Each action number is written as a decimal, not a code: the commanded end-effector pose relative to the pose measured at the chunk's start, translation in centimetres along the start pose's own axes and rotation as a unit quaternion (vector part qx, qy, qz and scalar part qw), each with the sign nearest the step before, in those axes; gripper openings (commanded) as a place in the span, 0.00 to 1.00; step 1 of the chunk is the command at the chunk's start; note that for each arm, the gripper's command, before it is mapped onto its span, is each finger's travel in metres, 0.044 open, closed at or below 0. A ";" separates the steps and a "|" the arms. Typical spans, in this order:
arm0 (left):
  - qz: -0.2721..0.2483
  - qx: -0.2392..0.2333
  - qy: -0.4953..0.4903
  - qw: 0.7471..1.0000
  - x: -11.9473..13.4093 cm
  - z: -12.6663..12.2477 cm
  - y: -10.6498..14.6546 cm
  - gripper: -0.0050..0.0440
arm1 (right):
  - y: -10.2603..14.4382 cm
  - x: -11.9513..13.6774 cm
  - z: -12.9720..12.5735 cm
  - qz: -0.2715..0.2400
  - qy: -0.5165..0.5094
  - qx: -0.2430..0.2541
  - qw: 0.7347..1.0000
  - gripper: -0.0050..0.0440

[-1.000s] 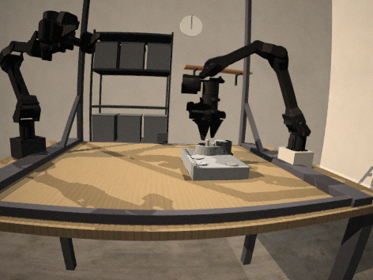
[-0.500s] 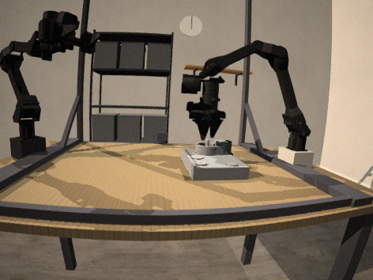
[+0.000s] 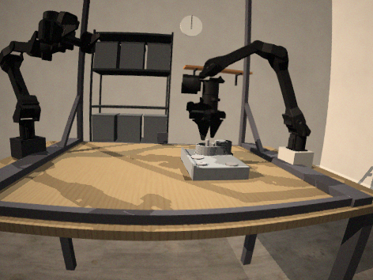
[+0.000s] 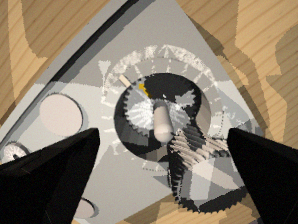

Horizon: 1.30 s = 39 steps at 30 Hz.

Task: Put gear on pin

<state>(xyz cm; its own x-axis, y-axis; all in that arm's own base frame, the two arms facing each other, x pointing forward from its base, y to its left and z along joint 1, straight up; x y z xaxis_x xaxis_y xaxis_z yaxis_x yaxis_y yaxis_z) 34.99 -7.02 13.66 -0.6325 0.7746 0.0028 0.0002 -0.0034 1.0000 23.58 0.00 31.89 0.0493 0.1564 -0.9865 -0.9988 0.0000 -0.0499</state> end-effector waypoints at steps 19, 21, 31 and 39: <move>-0.010 -0.007 -0.002 1.000 -0.1 0.1 0.7 0.86 | 0.1 -0.6 0.1 -0.010 0.000 -0.002 1.000 0.92; -0.010 -0.007 -0.002 1.000 -0.1 0.1 0.7 0.86 | 0.1 -0.6 0.1 -0.010 0.000 -0.002 1.000 0.92; -0.010 -0.007 -0.002 1.000 -0.1 0.1 0.7 0.86 | 0.1 -0.6 0.1 -0.010 0.000 -0.002 1.000 0.92; -0.011 -0.007 -0.002 1.000 -0.1 0.1 1.5 0.86 | 0.1 -0.6 0.1 -0.010 0.000 -0.002 1.000 0.92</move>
Point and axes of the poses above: on each arm, the point midway between the two fingers, 35 mm back from their tips, its own y axis back along the fingers, its own z axis across the jaws, x = y × z, the point moved 8 cm from there along y, back along the fingers, and after that the axes turned 9 degrees about -y, right-handed, at the moved point
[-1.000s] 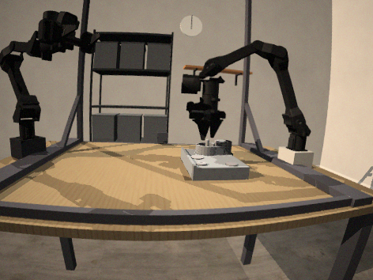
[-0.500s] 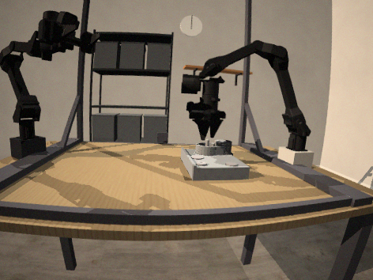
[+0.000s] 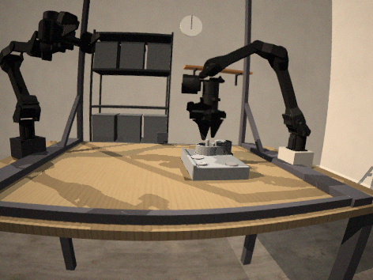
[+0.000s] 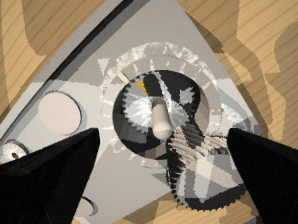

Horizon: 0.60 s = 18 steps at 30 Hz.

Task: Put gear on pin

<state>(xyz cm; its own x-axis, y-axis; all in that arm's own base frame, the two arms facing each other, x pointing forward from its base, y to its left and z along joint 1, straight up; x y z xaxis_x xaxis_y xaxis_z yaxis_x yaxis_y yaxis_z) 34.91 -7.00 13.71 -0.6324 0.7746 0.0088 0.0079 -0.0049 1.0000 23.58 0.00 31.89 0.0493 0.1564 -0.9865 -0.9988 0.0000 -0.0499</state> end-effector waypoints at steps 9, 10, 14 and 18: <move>-0.016 -0.011 -0.002 1.000 -0.2 0.2 1.8 0.86 | 0.1 -0.6 0.1 -0.010 0.000 -0.002 1.000 0.92; -0.016 -0.011 -0.002 1.000 -0.2 0.2 2.2 0.86 | 0.1 -0.6 0.1 -0.010 0.000 -0.002 1.000 0.92; -0.019 -0.014 -0.002 1.000 -0.3 0.2 4.1 0.86 | 0.1 -0.6 0.1 -0.010 0.000 -0.002 1.000 0.92; -0.023 -0.017 -0.002 1.000 -0.2 0.2 6.0 0.86 | 0.1 -0.6 0.1 -0.010 0.000 -0.002 1.000 0.92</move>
Point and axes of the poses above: on each arm, the point midway between the two fingers, 35 mm back from their tips, its own y axis back along the fingers, its own z axis across the jaws, x = y × z, the point moved 8 cm from there along y, back along the fingers, and after that the axes turned 9 degrees about -y, right-handed, at the moved point
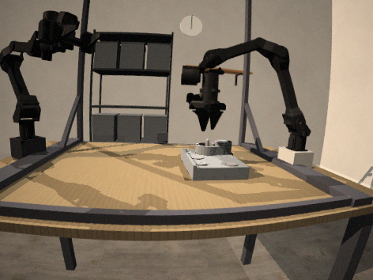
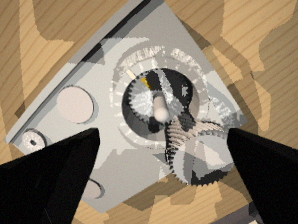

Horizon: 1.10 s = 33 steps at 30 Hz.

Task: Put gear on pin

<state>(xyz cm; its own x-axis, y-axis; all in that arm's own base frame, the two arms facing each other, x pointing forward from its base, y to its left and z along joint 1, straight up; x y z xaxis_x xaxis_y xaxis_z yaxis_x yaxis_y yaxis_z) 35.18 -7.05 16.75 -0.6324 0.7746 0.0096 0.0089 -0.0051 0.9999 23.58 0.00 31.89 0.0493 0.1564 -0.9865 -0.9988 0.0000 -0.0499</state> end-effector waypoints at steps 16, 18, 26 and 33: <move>-0.021 -0.015 -0.002 1.000 0.2 -0.2 6.1 0.86 | 0.1 -0.6 0.1 -0.010 0.000 -0.002 1.000 0.92; -0.021 -0.015 -0.002 1.000 0.3 -0.2 6.0 0.86 | 0.1 -0.6 0.1 -0.010 0.000 -0.002 1.000 0.92; -0.028 -0.021 0.003 0.999 0.6 -0.4 6.0 0.86 | 0.1 -0.6 0.1 -0.010 0.000 -0.002 1.000 0.92; -0.082 -0.063 0.036 0.994 1.3 -0.2 6.8 0.86 | 0.1 -0.6 0.1 -0.010 0.000 -0.002 1.000 0.92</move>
<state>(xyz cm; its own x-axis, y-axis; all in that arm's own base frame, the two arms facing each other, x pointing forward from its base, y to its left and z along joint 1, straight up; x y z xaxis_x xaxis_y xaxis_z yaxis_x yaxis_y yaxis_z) 34.87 -6.70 21.86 -0.6538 0.7536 -0.0687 -0.0882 0.0143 0.9960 23.58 0.00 31.89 0.0493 0.1564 -0.9865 -0.9988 0.0000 -0.0499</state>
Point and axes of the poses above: on each arm, the point midway between the two fingers, 35 mm back from their tips, its own y axis back along the fingers, its own z axis across the jaws, x = y × z, the point moved 8 cm from there along y, back along the fingers, and after that the axes turned 9 degrees about -y, right-handed, at the moved point
